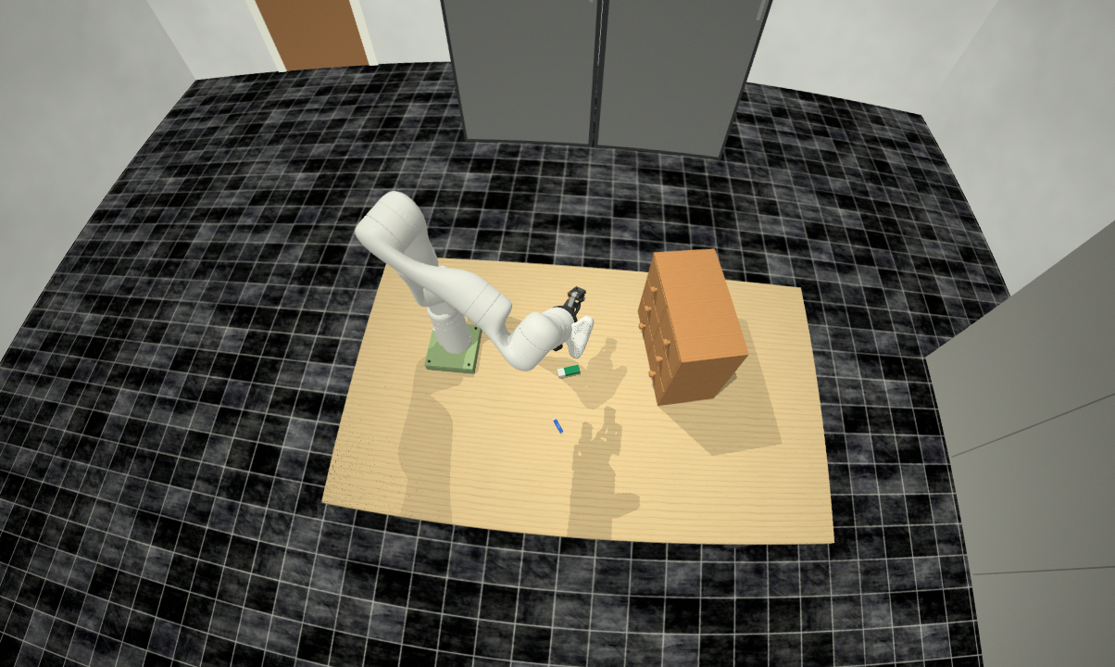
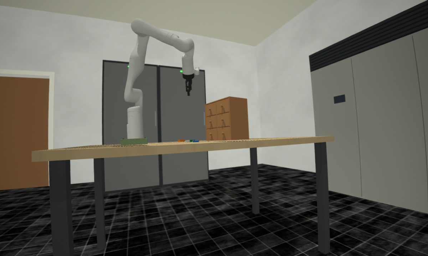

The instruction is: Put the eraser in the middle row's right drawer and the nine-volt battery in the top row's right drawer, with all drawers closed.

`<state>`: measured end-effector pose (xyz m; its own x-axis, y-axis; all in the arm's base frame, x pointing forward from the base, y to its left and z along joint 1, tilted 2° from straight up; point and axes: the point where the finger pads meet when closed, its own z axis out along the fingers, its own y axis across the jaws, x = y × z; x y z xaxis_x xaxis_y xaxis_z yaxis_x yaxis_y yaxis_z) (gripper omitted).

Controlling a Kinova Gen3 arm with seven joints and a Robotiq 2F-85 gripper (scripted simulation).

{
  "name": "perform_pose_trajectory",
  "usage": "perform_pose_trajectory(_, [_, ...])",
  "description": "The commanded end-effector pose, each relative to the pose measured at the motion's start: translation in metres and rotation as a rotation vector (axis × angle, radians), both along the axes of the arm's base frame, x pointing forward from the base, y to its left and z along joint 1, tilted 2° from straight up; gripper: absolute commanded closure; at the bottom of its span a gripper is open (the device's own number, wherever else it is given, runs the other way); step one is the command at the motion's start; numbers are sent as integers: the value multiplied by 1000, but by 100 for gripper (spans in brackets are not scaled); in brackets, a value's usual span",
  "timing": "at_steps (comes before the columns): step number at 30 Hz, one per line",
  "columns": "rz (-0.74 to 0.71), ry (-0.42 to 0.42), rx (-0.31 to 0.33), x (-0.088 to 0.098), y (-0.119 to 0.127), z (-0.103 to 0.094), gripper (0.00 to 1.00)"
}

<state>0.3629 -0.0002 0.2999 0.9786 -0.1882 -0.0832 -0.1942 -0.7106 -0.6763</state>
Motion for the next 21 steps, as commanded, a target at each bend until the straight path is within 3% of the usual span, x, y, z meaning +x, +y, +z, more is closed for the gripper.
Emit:
perform_pose_trajectory(1, [25,-1,-25,-1,1,1,0])
perform_pose_trajectory(21, [83,4,-91,-4,-1,0,0])
